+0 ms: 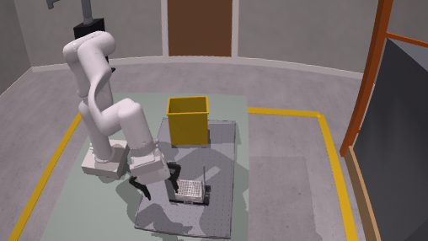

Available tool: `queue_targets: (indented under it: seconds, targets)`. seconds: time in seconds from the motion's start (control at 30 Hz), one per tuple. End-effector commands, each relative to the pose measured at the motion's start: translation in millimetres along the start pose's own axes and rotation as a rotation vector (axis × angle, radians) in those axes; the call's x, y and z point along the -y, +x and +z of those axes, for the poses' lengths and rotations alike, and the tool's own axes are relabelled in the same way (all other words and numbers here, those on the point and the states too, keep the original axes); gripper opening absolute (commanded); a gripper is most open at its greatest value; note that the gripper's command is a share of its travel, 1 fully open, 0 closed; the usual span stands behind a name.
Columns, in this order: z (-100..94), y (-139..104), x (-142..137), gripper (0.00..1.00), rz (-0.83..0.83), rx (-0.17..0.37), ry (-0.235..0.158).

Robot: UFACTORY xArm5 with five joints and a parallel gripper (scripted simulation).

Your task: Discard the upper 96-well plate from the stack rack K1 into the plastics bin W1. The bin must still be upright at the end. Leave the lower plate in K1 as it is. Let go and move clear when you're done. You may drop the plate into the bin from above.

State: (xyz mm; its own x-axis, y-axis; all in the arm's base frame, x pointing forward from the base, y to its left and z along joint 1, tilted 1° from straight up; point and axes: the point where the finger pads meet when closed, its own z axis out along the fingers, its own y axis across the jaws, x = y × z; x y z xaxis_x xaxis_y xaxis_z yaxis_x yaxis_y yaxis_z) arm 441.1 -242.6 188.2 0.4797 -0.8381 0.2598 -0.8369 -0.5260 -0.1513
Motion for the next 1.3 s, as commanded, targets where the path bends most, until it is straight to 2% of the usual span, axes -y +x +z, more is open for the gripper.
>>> queue_targets:
  seconds: [0.0, 0.13, 0.3, 0.43, 0.6, 0.73, 0.9, 1.03, 1.2, 1.27]
  targets:
    - [-7.3, -12.8, 15.5, 1.00, -0.107, 0.030, -0.003]
    - [-11.4, -21.3, 22.5, 1.00, -0.107, 0.033, 0.002]
    - [-19.7, -41.3, 39.0, 1.00, -0.258, 0.080, -0.005]
    - [-22.9, -47.8, 43.5, 1.00, -0.258, 0.081, -0.002]
    - [-32.0, -68.3, 57.2, 1.00, -0.410, 0.127, -0.008]
    - [-38.3, -80.8, 64.6, 1.00, -0.410, 0.130, -0.003]
    - [-48.5, -102.0, 75.4, 1.00, -0.563, 0.175, -0.006]
    - [-52.5, -109.7, 79.0, 1.00, -0.562, 0.177, -0.004]
    - [-63.5, -131.0, 87.2, 1.00, -0.716, 0.222, -0.006]
    - [-67.8, -139.2, 90.1, 1.00, -0.715, 0.223, -0.004]
